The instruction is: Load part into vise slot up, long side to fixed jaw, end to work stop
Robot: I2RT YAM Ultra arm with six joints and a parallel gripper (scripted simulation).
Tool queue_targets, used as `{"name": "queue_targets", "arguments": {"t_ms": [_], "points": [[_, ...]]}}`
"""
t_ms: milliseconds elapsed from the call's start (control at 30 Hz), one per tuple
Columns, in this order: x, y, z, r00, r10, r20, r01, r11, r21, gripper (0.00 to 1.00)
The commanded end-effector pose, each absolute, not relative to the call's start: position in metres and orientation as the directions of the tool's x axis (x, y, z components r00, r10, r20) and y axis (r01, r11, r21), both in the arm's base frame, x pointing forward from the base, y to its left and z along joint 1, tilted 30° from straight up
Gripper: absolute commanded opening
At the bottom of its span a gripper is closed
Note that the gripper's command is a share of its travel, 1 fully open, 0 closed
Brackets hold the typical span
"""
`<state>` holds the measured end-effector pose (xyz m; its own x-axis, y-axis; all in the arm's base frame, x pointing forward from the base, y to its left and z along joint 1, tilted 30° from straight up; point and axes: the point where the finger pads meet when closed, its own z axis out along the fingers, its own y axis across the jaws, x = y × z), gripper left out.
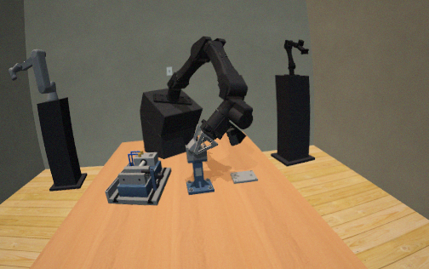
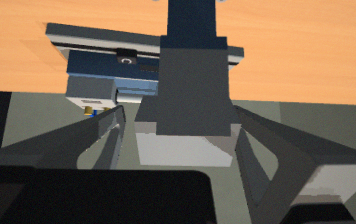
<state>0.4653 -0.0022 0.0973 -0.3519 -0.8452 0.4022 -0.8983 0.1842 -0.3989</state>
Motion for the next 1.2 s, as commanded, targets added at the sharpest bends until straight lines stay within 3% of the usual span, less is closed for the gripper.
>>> {"name": "queue_targets", "arguments": {"t_ms": [0, 1167], "points": [[0.466, -0.010, 0.114, -0.372, -0.852, 0.369, -0.880, 0.196, -0.433, 0.81], [0.465, -0.011, 0.113, -0.299, -0.935, 0.190, -0.881, 0.195, -0.431, 0.81]]}}
